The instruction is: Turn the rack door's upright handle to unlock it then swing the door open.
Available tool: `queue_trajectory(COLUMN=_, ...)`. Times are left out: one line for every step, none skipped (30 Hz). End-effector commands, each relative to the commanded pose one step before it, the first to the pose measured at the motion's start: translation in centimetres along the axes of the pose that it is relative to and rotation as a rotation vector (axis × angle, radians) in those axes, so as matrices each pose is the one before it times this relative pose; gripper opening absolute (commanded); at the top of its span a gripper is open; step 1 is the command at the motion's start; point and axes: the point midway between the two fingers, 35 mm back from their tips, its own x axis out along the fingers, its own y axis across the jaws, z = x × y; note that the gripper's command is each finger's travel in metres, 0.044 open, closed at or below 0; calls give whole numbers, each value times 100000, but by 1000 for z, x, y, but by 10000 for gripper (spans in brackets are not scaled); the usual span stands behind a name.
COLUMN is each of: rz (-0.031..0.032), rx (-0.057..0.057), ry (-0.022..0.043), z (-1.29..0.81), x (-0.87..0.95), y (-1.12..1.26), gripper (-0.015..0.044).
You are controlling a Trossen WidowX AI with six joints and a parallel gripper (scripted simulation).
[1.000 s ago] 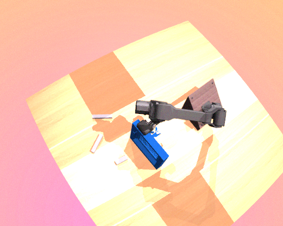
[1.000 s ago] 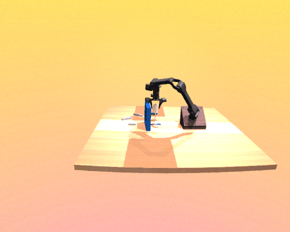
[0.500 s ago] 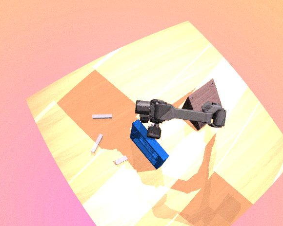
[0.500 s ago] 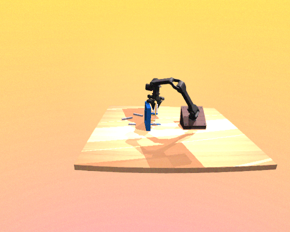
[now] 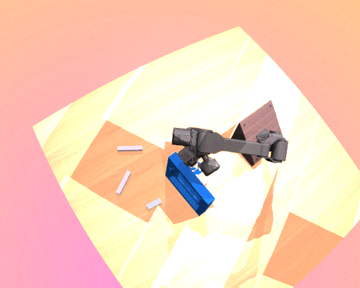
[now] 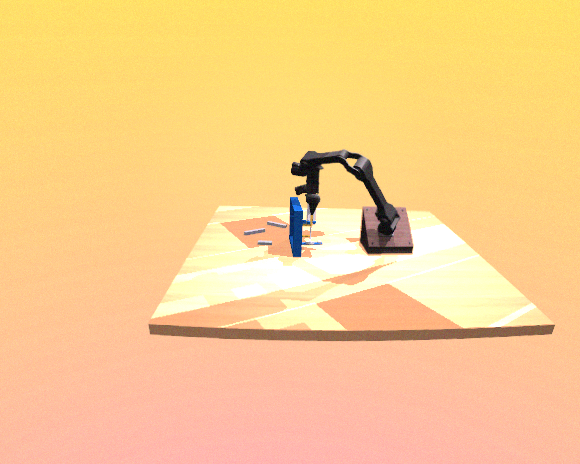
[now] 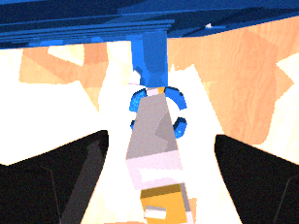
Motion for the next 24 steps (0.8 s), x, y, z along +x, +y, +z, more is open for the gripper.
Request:
queue_trajectory(rz=509, rx=-21968, ry=-219, z=5, x=31, y=77, gripper=294)
queue_trajectory(rz=1, rx=-4954, ry=1, z=0, x=0, y=0, gripper=294)
queue_trajectory(rz=1, rx=-4954, ry=1, z=0, x=0, y=0, gripper=294)
queue_trajectory(rz=1, rx=-4954, ry=1, z=0, x=0, y=0, gripper=294)
queue_trajectory(rz=1, rx=-4954, ry=0, z=0, x=0, y=0, gripper=294)
queue_trajectory(rz=1, rx=-4954, ry=0, z=0, x=0, y=0, gripper=294)
queue_trajectory(rz=1, rx=-4954, ry=0, z=0, x=0, y=0, gripper=294)
queue_trajectory(rz=1, rx=-4954, ry=0, z=0, x=0, y=0, gripper=294)
queue_trajectory(rz=1, rx=-4954, ry=0, z=0, x=0, y=0, gripper=294)
queue_trajectory(rz=1, rx=-4954, ry=0, z=0, x=0, y=0, gripper=294)
queue_trajectory(rz=1, rx=-4954, ry=0, z=0, x=0, y=0, gripper=294)
queue_trajectory(rz=1, rx=-4954, ry=0, z=0, x=0, y=0, gripper=294)
queue_trajectory(rz=1, rx=-4954, ry=0, z=0, x=0, y=0, gripper=294)
queue_trajectory(rz=1, rx=-4954, ry=0, z=0, x=0, y=0, gripper=294)
queue_trajectory(rz=1, rx=-4954, ry=0, z=0, x=0, y=0, gripper=294)
queue_trajectory(rz=1, rx=-4954, ry=0, z=0, x=0, y=0, gripper=294)
queue_trajectory(rz=1, rx=-4954, ry=0, z=0, x=0, y=0, gripper=294)
queue_trajectory(rz=1, rx=-4954, ry=0, z=0, x=0, y=0, gripper=294)
queue_trajectory(rz=1, rx=-4954, ry=0, z=0, x=0, y=0, gripper=294)
queue_trajectory(rz=1, rx=-4954, ry=0, z=0, x=0, y=0, gripper=294)
queue_trajectory(rz=1, rx=-4954, ry=0, z=0, x=0, y=0, gripper=294)
queue_trajectory(rz=1, rx=-4954, ry=0, z=0, x=0, y=0, gripper=294)
queue_trajectory(rz=1, rx=-4954, ry=0, z=0, x=0, y=0, gripper=294)
queue_trajectory(rz=1, rx=-4954, ry=0, z=0, x=0, y=0, gripper=294)
